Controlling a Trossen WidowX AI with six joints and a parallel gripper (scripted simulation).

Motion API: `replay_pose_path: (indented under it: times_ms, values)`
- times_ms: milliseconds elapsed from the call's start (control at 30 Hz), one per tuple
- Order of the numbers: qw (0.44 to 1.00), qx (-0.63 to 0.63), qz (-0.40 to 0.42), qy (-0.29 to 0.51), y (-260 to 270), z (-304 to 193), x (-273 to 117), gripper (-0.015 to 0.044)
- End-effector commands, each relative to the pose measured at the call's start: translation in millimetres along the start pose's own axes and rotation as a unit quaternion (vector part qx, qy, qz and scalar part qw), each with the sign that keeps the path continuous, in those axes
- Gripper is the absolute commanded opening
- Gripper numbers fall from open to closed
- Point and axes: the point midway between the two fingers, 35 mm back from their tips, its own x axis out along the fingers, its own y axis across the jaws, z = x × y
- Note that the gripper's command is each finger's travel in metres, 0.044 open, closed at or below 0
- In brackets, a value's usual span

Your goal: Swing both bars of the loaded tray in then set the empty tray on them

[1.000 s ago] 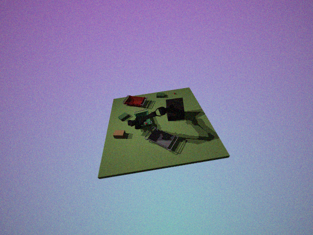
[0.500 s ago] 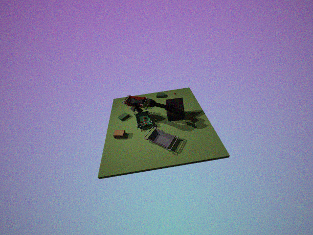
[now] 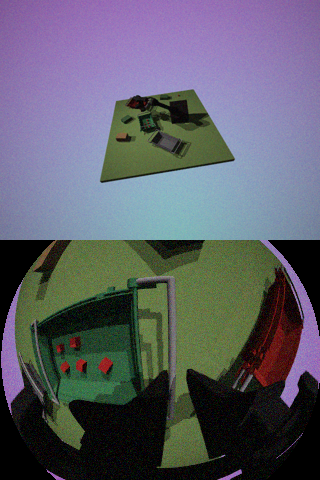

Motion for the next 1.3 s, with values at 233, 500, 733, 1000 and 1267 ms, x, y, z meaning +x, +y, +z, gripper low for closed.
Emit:
replay_pose_path:
  times_ms: [233,500,733,1000,1267]
  values:
    - [1.000,0.006,0.007,0.001,2,-2,54,0.0083]
    - [1.000,0.006,0.007,0.001,6,-2,45,0.0083]
    - [1.000,0.006,0.007,0.002,20,-2,26,0.0083]
    - [1.000,0.006,0.007,0.002,43,-2,20,0.0083]
    - [1.000,0.006,0.009,0.002,71,-2,35,0.0083]
